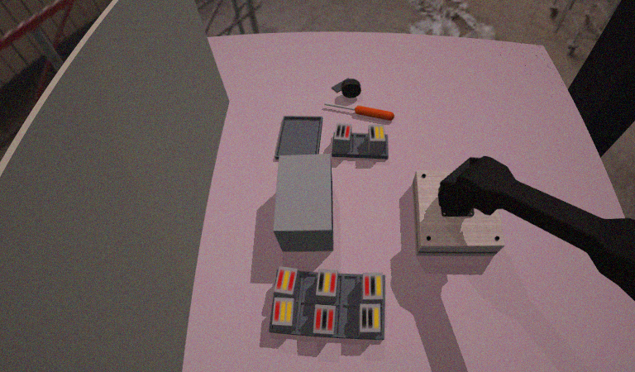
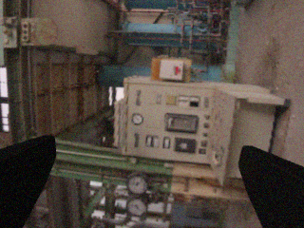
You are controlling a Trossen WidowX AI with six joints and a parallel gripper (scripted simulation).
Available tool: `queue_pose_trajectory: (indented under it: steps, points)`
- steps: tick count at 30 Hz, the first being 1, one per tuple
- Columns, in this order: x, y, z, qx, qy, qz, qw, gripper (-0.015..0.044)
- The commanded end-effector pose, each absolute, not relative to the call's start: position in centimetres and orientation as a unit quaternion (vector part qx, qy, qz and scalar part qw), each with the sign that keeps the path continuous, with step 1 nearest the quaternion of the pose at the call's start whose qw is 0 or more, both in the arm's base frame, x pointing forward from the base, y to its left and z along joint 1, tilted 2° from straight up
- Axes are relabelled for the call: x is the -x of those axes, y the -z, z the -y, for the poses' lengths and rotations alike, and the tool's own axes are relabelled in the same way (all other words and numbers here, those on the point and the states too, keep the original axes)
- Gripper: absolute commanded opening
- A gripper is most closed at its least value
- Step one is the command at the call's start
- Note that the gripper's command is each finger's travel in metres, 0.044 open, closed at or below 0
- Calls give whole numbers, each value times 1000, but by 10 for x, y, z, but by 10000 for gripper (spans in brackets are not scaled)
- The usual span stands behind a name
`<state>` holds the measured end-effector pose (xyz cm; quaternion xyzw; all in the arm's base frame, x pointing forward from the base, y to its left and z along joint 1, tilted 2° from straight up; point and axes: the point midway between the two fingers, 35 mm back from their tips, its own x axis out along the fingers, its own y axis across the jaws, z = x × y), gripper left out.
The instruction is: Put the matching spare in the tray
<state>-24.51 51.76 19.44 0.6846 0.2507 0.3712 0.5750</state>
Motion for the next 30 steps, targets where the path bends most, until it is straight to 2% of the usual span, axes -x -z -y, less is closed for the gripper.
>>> queue_pose_trajectory:
  steps: [1,7,11,21,30]
  points:
    - [245,-194,-518,-685,-371,-251,575,426]
    - [244,-195,-518,-684,-372,-250,576,440]
    - [219,-205,-537,-661,-380,-223,607,440]
    - [77,-243,-606,-523,-390,-124,748,440]
    - [-70,-260,-623,-368,-362,-85,852,440]
